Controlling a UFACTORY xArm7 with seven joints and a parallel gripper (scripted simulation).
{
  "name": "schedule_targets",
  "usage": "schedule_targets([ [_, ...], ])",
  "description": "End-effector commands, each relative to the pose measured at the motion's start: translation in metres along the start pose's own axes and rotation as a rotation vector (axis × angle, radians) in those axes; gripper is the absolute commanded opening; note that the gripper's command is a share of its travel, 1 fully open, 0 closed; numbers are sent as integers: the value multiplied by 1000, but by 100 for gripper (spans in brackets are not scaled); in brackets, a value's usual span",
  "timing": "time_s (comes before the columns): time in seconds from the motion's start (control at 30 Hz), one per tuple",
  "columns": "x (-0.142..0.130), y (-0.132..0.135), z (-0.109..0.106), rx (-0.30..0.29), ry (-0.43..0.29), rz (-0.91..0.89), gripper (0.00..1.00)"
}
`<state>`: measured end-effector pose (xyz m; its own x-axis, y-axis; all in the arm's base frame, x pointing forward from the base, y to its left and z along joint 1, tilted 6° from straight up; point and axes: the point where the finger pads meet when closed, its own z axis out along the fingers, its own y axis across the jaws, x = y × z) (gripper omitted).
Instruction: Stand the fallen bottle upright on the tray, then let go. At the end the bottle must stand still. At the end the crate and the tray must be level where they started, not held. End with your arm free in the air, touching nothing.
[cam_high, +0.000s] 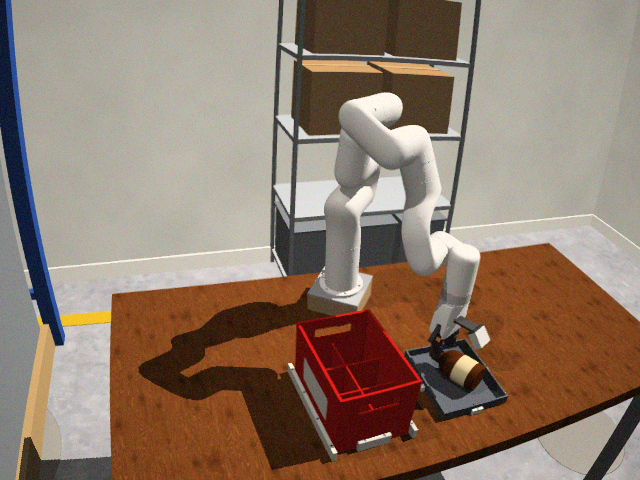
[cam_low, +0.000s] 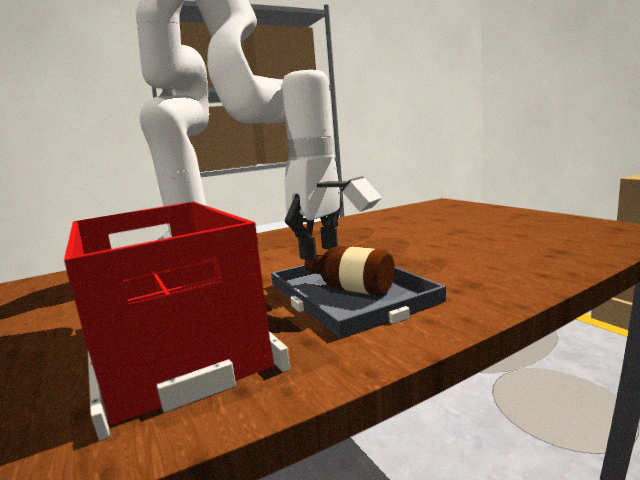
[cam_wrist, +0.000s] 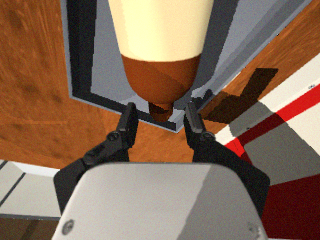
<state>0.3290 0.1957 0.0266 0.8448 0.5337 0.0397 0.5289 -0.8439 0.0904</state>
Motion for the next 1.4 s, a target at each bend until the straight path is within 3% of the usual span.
schedule_targets([
  [0.0,2,0,4,1,4,0,65],
  [0.63,2,0,24,1,4,0,65],
  [1.37,2,0,32,1,4,0,65],
])
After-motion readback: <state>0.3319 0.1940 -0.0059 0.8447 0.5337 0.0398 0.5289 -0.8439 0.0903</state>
